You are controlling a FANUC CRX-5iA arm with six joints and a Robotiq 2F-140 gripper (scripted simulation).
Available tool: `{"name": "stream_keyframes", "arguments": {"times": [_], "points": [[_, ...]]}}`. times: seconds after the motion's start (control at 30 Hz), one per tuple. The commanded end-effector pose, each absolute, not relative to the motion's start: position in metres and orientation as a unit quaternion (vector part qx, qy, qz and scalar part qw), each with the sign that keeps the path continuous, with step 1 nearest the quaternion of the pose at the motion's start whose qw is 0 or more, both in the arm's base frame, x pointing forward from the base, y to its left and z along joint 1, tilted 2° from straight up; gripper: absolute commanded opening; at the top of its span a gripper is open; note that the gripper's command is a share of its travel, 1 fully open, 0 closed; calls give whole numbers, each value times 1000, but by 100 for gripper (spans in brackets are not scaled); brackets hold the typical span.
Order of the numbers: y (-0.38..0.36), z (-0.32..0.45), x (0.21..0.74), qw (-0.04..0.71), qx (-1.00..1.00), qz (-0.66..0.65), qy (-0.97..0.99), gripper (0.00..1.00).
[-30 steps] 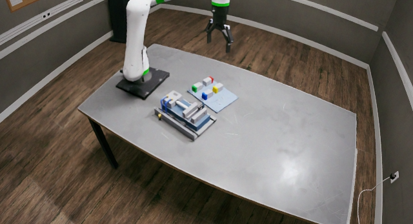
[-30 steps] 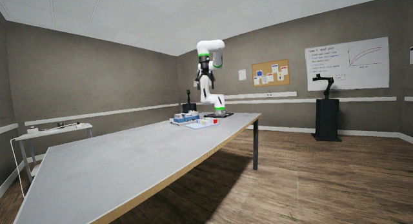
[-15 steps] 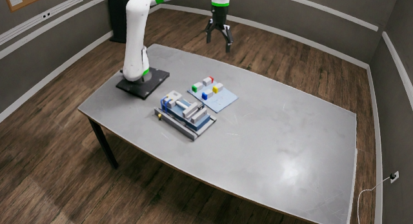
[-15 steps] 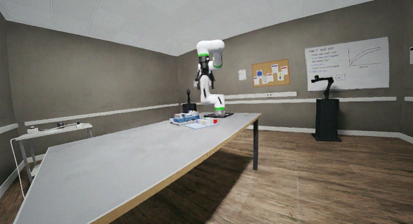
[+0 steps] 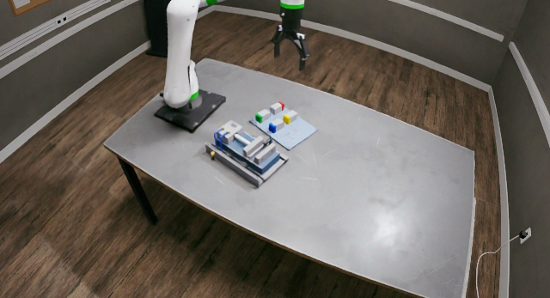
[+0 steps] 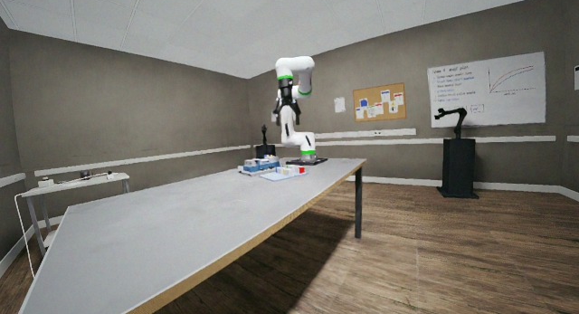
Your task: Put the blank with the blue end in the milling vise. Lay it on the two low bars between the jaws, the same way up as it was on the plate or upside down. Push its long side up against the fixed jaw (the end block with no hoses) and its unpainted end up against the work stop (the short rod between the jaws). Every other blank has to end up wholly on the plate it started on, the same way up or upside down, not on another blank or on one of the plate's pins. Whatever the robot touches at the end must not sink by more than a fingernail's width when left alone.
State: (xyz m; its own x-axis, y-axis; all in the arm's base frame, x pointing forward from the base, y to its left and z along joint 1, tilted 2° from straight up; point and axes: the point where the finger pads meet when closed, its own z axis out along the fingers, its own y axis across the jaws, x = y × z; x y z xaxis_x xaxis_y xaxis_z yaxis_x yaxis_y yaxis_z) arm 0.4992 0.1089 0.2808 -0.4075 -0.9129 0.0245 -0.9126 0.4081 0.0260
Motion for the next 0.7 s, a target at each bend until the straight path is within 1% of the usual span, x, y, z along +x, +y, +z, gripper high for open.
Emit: {"name": "stream_keyframes", "arguments": {"times": [0.0,0.67], "points": [[108,282,499,17,544,-4,-839,100],[106,282,497,17,544,-4,-839,100]]}}
